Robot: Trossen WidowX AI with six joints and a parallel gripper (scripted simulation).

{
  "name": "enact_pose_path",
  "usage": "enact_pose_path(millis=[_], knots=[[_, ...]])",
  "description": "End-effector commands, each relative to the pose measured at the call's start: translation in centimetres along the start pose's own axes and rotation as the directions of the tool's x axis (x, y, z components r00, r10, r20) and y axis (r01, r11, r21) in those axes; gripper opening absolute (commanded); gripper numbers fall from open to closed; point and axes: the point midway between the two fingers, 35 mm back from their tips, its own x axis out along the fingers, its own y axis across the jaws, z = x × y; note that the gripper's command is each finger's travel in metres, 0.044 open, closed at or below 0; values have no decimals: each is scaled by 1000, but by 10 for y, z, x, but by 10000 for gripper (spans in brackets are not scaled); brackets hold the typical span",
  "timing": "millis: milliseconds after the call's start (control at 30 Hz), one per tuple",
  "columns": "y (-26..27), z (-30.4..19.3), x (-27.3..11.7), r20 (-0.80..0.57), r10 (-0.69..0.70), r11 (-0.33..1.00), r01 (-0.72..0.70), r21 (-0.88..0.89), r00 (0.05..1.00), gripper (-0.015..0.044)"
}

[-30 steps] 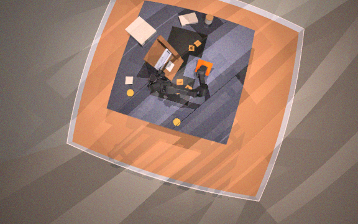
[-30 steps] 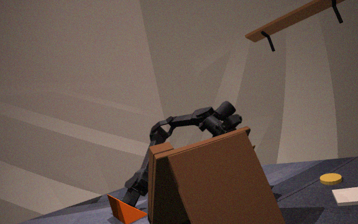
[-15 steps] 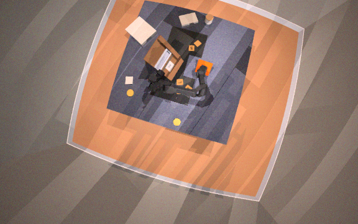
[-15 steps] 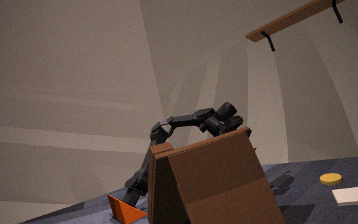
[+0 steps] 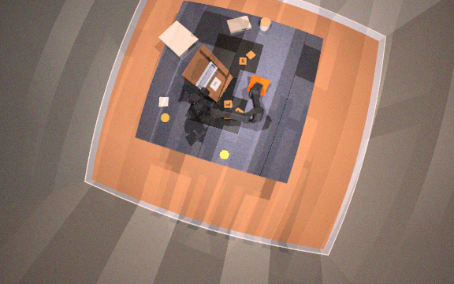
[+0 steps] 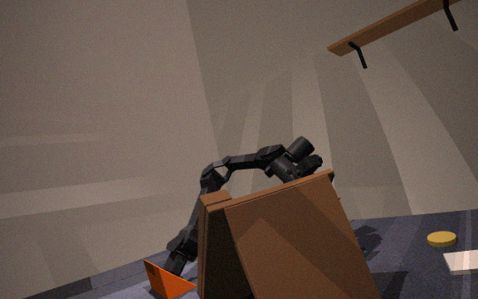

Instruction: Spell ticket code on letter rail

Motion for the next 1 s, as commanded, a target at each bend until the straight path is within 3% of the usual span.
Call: enact_pose_path(millis=[0,967], knots=[[-3,-2,0,-3,1,1000,-1,-3,1000,0],[-19,-2,1,-4,0,1000,0,-3,1000,0]])
